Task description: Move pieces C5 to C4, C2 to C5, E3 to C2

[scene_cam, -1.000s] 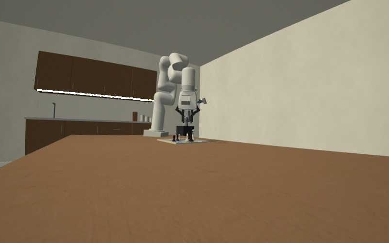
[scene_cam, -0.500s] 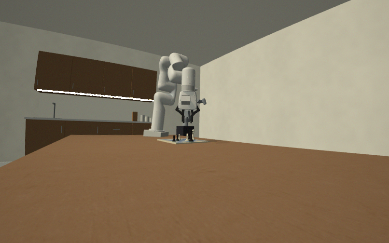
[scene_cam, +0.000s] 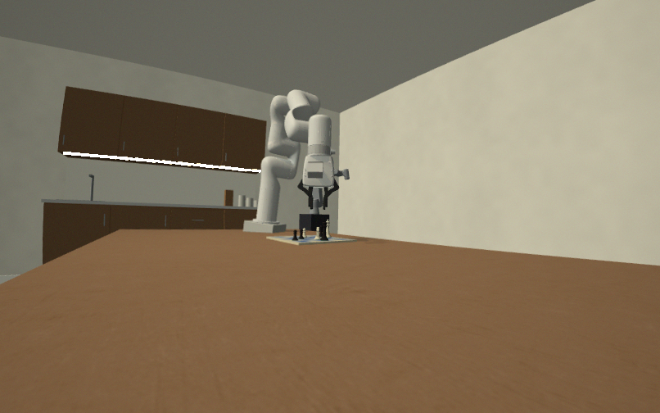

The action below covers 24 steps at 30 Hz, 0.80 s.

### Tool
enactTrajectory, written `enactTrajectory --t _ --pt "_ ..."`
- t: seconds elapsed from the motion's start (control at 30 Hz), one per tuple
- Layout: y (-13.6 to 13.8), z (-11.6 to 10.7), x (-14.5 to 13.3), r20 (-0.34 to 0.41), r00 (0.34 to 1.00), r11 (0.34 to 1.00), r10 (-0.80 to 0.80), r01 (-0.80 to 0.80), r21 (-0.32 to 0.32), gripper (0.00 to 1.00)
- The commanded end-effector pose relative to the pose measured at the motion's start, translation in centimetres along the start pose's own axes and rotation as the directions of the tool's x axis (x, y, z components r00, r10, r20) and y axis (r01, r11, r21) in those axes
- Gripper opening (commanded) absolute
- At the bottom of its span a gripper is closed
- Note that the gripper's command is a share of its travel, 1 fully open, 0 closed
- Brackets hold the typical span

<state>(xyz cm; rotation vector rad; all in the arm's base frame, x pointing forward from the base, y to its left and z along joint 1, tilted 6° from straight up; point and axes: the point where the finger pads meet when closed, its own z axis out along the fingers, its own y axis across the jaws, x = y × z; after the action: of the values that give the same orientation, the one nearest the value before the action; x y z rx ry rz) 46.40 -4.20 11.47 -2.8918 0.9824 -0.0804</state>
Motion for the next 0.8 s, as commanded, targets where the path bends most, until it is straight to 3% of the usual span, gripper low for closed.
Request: enactTrajectory --t 0.0,0.77 --pt "-0.1 0.0 0.1 -0.004 1.000 1.000 0.000 0.000 0.002 0.37" --pt "-0.1 2.5 0.2 -0.003 1.000 1.000 0.000 0.000 0.002 0.37"
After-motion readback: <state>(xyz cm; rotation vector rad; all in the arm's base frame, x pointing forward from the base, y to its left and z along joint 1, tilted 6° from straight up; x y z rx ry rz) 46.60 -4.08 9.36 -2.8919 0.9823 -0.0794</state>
